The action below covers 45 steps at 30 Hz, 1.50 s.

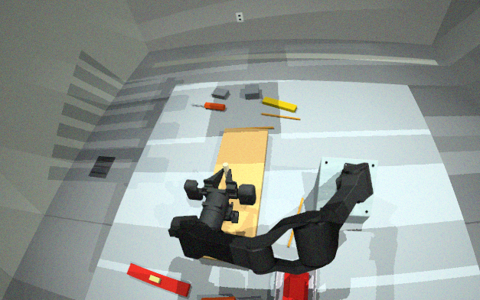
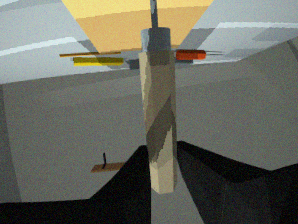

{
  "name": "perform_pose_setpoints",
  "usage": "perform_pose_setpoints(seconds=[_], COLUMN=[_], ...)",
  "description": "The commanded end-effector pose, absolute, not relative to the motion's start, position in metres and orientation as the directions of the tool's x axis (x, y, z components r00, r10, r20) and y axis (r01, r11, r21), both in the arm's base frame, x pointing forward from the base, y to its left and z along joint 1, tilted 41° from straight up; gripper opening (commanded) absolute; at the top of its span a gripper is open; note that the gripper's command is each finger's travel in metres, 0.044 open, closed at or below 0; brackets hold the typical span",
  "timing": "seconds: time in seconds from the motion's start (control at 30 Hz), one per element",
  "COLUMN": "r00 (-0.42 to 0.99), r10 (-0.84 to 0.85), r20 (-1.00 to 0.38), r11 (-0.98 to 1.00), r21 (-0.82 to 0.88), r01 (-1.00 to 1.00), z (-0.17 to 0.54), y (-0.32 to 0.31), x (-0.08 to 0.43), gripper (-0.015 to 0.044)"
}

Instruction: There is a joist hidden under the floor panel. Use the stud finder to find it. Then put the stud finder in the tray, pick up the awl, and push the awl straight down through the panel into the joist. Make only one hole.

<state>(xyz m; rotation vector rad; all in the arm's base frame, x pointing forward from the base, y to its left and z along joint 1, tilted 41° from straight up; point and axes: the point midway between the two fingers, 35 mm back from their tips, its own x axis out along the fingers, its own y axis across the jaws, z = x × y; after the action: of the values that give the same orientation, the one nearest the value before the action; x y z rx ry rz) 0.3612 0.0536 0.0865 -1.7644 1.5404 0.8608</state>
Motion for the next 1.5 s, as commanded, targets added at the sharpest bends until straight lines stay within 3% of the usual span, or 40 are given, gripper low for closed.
perform_pose_setpoints(seconds=[0.0,1.47], r00=[0.105,0.104], r10=[-0.583,-0.582], r20=[-0.805,-0.807], r11=[-0.112,-0.112], r21=[-0.048,-0.047], r01=[-0.993,-0.993], z=[0.085,0.042], y=[0.056,0.094], x=[0.362,0.360], gripper=[0.0000,0.0000])
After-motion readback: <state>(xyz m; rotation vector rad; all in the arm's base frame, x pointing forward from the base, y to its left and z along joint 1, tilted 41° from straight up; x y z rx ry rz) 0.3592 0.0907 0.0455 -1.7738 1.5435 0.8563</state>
